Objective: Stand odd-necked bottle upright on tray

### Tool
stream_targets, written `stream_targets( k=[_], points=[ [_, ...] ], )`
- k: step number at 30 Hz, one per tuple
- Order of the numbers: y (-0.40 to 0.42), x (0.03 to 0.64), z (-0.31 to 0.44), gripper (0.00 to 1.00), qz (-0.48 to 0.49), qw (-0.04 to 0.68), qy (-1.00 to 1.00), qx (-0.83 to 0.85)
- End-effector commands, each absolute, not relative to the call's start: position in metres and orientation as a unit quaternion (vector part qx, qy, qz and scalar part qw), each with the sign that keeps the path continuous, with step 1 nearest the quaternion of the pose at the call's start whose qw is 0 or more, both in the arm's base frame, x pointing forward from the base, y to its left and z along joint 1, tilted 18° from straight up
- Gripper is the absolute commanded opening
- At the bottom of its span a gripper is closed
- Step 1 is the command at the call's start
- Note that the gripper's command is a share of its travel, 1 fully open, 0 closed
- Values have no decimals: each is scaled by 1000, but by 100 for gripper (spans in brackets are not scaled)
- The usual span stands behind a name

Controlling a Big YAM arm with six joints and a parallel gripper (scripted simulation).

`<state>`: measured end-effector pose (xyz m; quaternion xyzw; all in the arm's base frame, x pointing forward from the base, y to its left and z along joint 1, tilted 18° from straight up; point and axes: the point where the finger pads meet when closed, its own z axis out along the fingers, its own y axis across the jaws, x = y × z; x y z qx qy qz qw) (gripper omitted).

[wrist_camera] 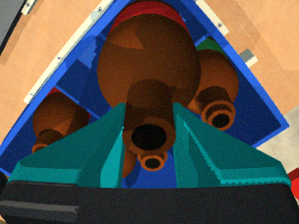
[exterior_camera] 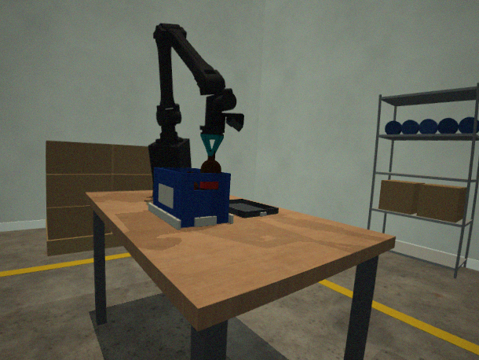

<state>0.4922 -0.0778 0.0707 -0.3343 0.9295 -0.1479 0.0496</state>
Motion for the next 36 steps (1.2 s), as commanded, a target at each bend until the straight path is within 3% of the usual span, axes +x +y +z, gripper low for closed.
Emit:
stream_targets(
  k=[1,36],
  points=[
    [-71,516,109,0,-164,84,926,-330],
    [-65,512,137,0,-163,84,926,-330]
  ],
)
